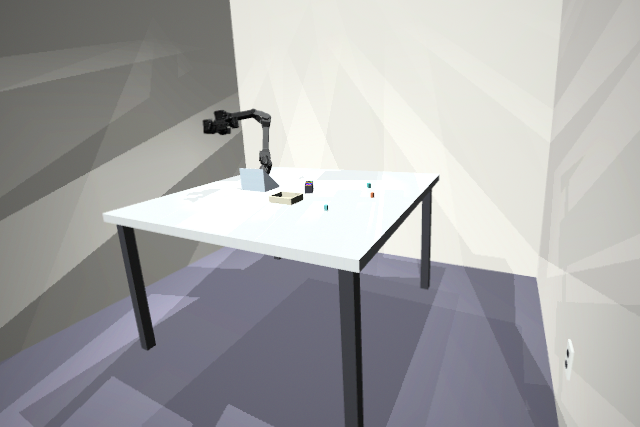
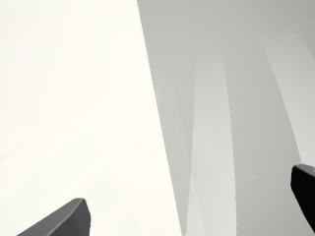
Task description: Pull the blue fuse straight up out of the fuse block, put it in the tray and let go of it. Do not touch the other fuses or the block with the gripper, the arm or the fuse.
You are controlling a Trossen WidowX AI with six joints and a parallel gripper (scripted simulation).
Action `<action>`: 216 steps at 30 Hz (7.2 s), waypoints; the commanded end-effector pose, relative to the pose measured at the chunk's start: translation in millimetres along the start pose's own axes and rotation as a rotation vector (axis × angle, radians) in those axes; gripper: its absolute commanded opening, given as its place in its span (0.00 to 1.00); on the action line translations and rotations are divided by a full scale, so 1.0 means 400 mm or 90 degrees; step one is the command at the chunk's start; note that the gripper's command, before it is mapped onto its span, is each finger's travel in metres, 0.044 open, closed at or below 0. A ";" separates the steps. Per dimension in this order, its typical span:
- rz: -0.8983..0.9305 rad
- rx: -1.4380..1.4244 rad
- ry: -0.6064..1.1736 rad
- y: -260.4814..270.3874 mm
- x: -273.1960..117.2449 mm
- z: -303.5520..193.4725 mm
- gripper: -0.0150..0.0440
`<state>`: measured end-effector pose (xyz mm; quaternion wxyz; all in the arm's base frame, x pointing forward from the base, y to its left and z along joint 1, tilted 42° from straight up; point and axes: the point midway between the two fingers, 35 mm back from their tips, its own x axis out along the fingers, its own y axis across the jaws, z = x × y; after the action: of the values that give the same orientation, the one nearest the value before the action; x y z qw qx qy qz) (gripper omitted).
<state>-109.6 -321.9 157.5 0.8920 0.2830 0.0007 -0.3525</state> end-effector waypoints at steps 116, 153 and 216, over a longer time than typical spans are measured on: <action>0.772 -0.576 1.021 1.038 0.161 -0.949 0.29; 0.771 -0.575 1.022 1.040 0.175 -0.915 0.25; 0.771 -0.573 1.022 1.042 0.210 -0.807 0.25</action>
<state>279.3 37.9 76.7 0.6783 0.0350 0.5702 0.4621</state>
